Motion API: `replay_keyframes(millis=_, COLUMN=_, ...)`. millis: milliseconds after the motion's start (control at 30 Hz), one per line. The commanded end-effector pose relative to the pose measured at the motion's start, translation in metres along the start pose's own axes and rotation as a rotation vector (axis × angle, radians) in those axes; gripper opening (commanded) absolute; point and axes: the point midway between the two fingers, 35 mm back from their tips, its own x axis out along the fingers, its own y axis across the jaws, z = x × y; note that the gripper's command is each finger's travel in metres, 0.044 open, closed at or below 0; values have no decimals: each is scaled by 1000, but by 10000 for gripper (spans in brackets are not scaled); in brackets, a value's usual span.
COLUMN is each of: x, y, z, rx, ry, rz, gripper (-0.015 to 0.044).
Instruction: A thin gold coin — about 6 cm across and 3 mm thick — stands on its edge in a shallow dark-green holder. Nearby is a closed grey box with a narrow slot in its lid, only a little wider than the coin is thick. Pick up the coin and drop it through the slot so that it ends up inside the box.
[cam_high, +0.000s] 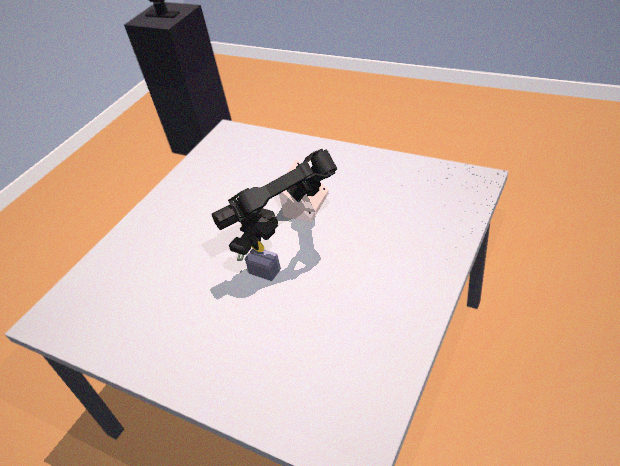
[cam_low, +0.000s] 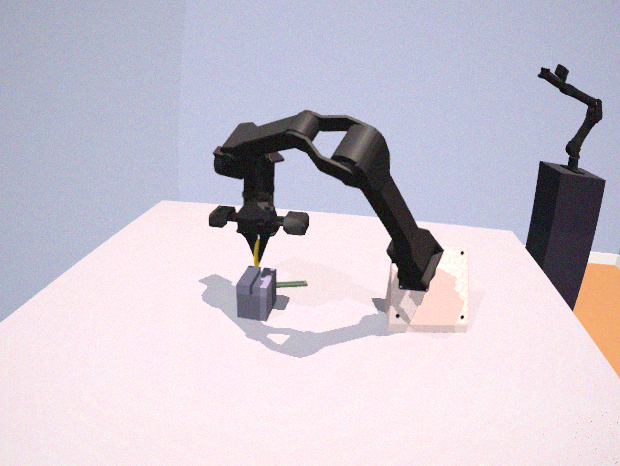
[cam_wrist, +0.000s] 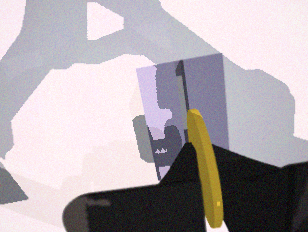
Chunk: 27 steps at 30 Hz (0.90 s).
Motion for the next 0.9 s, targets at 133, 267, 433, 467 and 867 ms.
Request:
replay_keyframes(millis=133, x=0, y=0, z=0, rx=0, ry=-1, rz=2, gripper=0)
replay_keyframes(millis=267, x=0, y=-1, z=2, rx=-1, ry=-1, rz=1, gripper=0)
replay_keyframes(millis=433, x=-1, y=-2, z=4, rx=1, ry=-1, rz=1, gripper=0)
replay_keyframes(millis=467, x=-1, y=-2, z=5, rx=2, ry=-1, rz=1, gripper=0)
replay_keyframes(millis=867, x=-1, y=-2, z=6, rx=1, ry=2, rz=3, gripper=0)
